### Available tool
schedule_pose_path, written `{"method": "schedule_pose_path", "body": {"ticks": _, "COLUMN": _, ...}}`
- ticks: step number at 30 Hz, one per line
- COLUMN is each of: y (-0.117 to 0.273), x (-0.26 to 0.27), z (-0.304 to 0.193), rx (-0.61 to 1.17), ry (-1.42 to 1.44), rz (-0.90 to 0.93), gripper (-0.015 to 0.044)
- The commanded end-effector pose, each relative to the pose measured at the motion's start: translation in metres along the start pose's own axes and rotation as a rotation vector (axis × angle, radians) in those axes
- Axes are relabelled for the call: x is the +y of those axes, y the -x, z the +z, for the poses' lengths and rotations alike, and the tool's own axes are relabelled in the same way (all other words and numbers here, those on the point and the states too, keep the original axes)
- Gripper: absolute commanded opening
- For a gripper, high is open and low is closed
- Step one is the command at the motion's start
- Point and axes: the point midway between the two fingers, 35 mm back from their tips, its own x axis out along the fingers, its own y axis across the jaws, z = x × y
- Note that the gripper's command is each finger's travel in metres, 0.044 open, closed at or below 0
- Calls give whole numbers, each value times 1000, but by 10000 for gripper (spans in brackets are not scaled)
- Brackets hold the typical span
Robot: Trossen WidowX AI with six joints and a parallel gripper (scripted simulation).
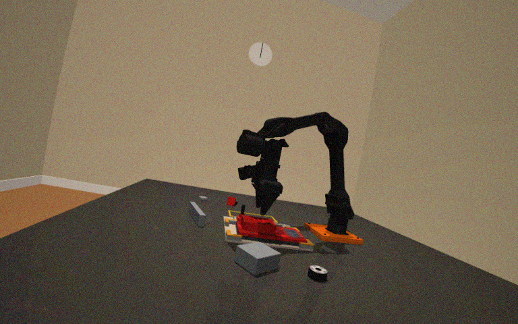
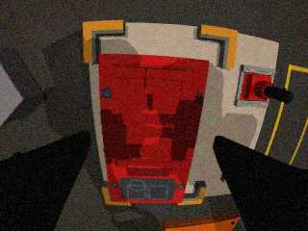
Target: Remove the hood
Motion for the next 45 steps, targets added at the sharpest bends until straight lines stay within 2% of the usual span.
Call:
{"method": "schedule_pose_path", "body": {"ticks": 1, "y": -4, "x": 0, "z": -1, "rx": 5, "ry": 4, "rz": 2, "gripper": 440}}
{"method": "schedule_pose_path", "body": {"ticks": 45, "y": -32, "x": 0, "z": -2, "rx": 5, "ry": 4, "rz": 2, "gripper": 440}}
